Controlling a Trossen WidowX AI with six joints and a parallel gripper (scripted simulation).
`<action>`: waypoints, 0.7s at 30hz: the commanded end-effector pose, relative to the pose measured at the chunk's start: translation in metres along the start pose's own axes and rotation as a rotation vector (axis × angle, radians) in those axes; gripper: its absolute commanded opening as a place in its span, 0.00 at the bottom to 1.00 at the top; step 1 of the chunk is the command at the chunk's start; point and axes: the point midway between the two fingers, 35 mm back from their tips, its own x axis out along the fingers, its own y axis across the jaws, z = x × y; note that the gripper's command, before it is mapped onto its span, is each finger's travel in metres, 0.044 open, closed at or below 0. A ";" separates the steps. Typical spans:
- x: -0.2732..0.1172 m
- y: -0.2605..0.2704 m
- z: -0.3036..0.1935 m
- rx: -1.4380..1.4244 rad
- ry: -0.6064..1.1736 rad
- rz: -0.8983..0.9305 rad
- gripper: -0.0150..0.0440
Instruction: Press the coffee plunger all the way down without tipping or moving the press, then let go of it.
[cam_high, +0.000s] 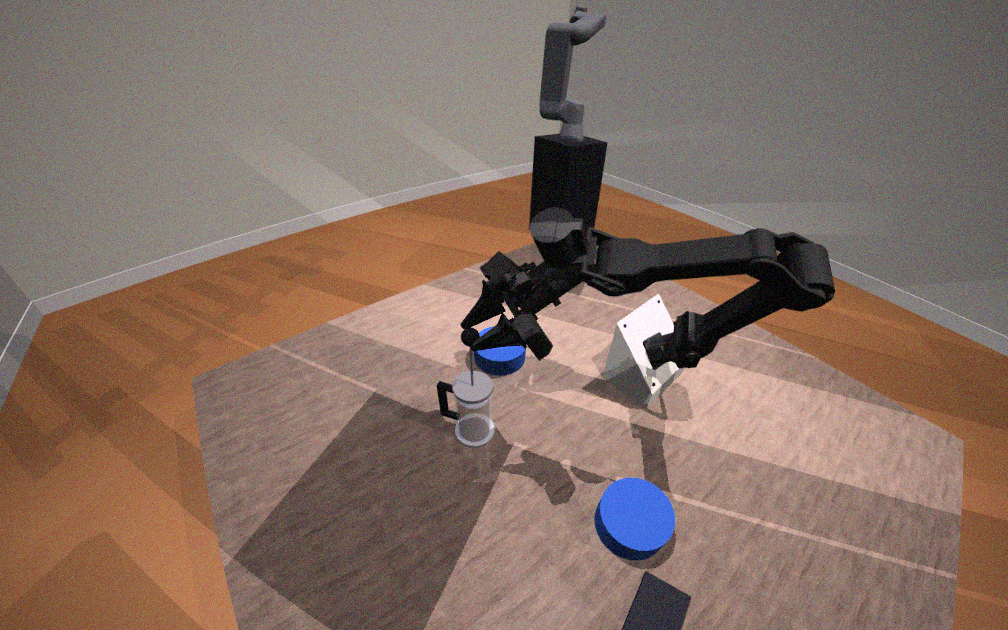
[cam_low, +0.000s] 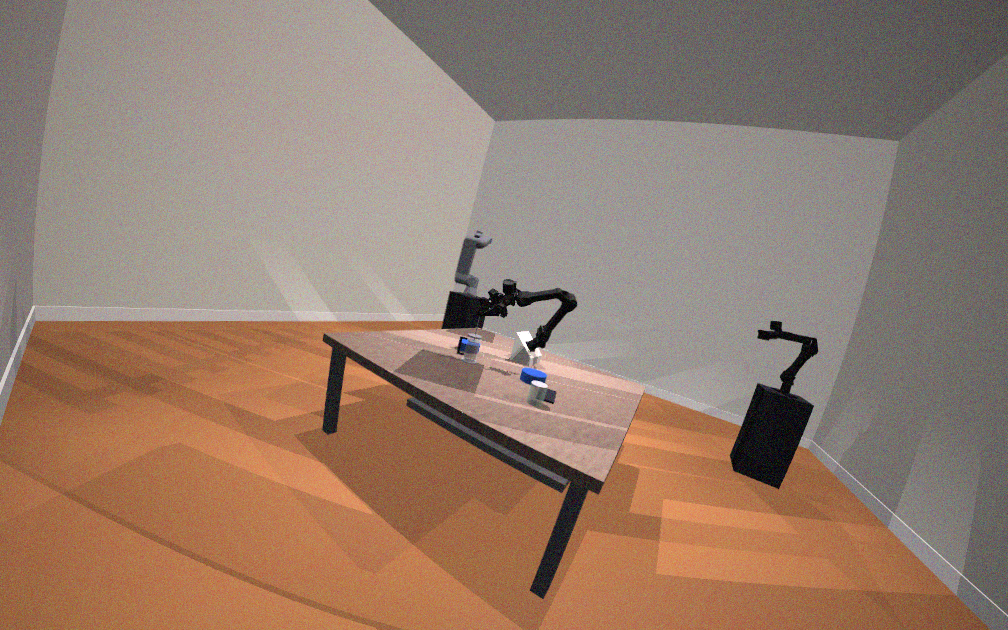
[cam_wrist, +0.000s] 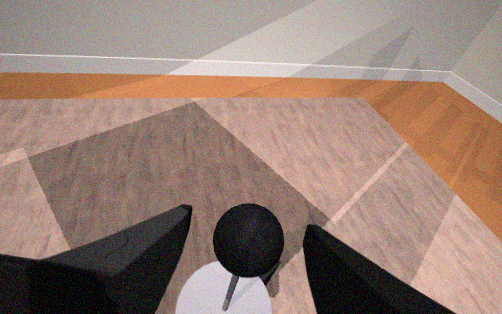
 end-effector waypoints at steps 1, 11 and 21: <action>0.000 0.000 0.001 0.004 -0.003 -0.003 0.51; 0.000 0.000 0.001 0.004 -0.003 -0.003 0.44; 0.008 -0.001 -0.009 0.004 -0.002 -0.003 0.44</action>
